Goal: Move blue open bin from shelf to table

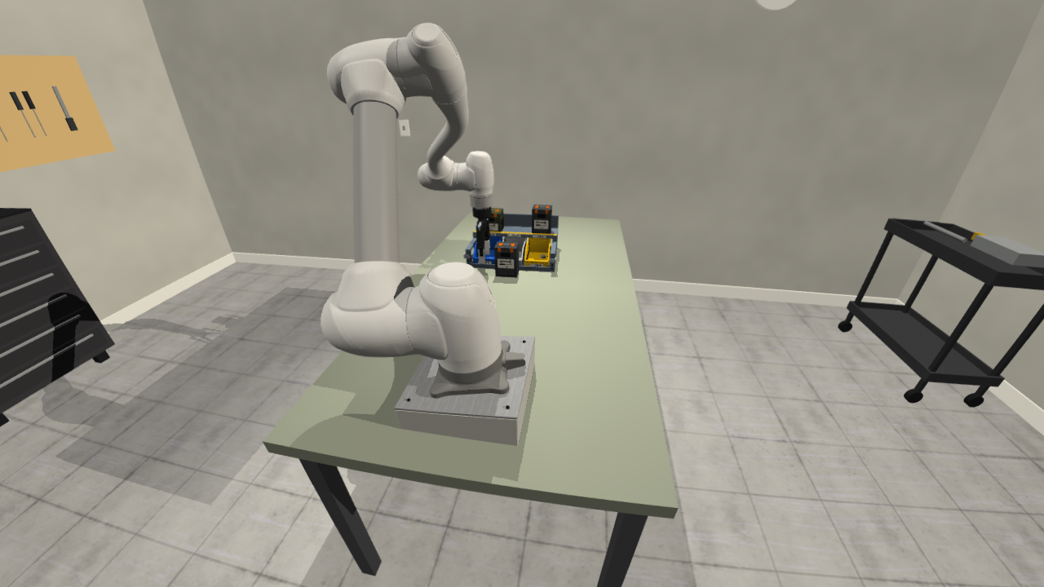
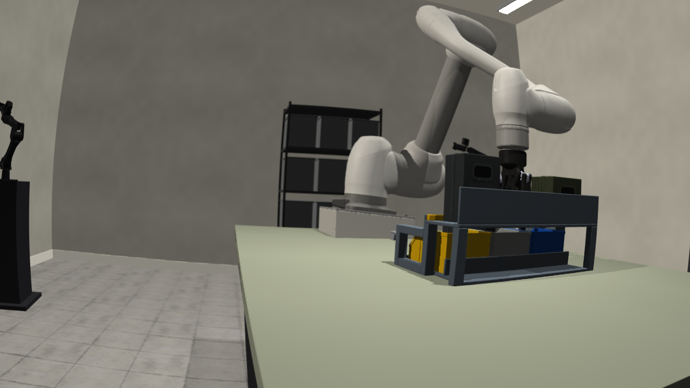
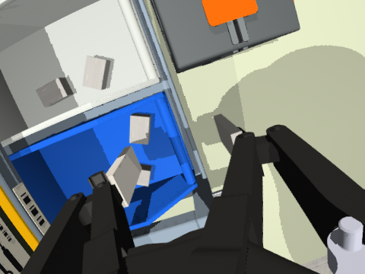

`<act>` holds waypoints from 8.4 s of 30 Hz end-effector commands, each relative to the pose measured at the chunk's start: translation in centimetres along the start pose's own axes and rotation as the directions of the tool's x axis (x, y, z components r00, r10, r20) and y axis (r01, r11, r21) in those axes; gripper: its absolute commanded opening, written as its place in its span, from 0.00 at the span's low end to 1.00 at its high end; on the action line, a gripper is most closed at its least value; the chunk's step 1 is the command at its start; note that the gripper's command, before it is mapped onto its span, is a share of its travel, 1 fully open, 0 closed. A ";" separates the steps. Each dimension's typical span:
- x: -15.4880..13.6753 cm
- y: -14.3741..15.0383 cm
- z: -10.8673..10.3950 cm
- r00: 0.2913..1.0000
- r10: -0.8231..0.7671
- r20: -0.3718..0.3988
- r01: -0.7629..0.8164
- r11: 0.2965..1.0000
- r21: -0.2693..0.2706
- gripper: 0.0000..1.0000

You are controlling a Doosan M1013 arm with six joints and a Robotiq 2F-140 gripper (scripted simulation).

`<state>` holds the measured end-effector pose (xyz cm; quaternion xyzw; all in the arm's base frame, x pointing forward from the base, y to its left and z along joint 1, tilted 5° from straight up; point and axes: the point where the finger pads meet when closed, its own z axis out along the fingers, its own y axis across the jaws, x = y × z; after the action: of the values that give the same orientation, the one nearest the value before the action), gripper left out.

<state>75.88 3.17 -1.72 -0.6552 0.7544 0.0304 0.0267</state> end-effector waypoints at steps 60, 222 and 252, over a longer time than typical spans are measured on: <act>0.0 0.0 0.4 1.000 0.000 0.000 0.000 1.000 0.000 0.00; 0.0 7.8 -2.1 1.000 0.000 0.000 0.000 1.000 0.000 0.00; 0.0 12.0 -2.1 1.000 0.000 0.000 0.000 1.000 0.000 0.00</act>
<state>63.93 4.67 0.43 -0.6552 0.7544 0.0307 0.0264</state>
